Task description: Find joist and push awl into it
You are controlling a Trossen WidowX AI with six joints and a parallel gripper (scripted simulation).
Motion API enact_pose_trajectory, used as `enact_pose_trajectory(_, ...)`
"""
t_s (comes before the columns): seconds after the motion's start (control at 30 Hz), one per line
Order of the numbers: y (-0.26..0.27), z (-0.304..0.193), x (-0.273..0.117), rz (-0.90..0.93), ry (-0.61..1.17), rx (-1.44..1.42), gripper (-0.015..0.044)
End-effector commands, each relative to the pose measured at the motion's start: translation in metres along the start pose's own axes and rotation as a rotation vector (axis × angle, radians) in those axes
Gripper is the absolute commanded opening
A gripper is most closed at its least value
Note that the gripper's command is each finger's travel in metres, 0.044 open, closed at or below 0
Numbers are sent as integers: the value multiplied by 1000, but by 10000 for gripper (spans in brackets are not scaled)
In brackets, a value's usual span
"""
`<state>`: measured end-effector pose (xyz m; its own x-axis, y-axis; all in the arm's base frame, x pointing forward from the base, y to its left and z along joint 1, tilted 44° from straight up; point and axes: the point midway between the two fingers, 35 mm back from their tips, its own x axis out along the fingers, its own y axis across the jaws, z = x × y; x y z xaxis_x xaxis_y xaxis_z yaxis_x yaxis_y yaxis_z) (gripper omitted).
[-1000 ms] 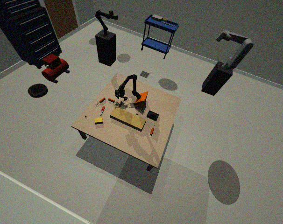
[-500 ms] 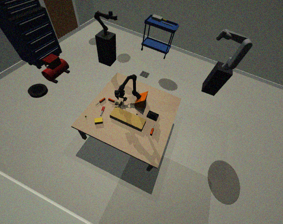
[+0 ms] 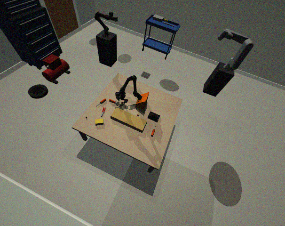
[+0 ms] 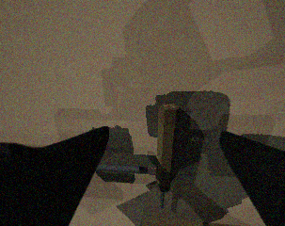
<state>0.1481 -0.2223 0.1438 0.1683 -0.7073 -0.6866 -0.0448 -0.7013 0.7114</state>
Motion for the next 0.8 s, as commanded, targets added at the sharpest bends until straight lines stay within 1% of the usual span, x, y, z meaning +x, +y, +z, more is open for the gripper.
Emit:
enact_pose_trajectory(0.0,-5,2,10,-15,-5,-11,440)
enact_pose_trajectory(0.4,-5,3,14,-14,-5,-12,440)
enact_pose_trajectory(0.77,-5,3,14,-14,-5,-12,151)
